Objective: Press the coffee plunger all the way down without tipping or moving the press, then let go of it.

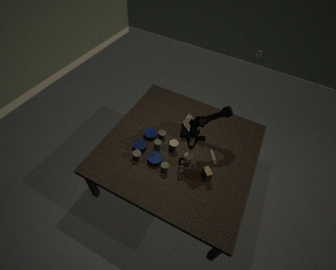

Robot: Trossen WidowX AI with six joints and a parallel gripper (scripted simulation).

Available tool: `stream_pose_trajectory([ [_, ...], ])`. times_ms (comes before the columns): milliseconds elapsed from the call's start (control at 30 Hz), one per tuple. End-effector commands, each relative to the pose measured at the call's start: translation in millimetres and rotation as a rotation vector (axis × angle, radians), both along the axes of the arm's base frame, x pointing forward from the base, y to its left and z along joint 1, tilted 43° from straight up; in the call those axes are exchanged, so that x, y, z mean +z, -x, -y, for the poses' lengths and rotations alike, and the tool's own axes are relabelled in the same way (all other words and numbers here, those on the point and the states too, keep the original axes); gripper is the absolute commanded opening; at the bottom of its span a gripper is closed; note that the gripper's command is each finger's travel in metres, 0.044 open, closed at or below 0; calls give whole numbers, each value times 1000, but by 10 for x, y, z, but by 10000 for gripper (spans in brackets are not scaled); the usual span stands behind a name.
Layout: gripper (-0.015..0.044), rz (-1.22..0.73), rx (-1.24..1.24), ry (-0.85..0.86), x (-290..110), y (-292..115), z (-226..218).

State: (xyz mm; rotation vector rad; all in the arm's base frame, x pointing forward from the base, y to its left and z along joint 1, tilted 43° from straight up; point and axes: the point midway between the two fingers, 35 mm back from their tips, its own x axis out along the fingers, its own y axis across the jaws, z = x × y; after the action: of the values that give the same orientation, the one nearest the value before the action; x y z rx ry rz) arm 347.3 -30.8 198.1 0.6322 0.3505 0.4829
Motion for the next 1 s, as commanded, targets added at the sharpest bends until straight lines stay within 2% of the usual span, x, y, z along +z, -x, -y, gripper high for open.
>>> stream_pose_trajectory([
  [0,120,-21,10,-6,-130,-9,-92],
  [967,120,-21,9,-6,-481,-75,-411],
])
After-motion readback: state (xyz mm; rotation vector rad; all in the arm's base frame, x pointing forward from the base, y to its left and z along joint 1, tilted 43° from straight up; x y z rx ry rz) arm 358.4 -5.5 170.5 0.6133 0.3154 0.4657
